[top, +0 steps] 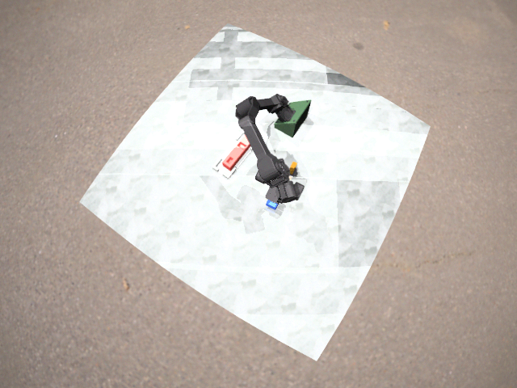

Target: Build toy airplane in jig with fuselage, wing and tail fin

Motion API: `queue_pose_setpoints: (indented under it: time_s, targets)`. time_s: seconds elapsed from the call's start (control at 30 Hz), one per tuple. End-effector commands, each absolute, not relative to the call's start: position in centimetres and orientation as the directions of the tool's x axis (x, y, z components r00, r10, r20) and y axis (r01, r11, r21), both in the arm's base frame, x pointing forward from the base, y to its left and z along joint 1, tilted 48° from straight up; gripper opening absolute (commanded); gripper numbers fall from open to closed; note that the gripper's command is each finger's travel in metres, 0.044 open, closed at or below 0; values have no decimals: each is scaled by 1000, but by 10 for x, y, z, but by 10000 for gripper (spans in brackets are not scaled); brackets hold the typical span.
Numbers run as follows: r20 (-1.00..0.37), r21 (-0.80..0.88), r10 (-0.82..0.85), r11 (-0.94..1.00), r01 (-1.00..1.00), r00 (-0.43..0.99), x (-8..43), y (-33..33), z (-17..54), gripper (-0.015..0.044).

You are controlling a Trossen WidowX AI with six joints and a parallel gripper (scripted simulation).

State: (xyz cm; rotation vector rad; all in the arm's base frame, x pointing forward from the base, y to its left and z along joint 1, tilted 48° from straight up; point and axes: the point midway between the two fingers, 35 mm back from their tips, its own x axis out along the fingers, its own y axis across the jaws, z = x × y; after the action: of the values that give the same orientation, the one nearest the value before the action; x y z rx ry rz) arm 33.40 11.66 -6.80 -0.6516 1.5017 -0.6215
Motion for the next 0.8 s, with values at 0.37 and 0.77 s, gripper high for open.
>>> queue_pose_setpoints:
  time_s: [0.37,0.77]
  targets:
    - [-684,-729,-729,684,-35,-8,333,98,-87,440]
    - [-684,-729,-730,683,-35,-7,334,84,-100,440]
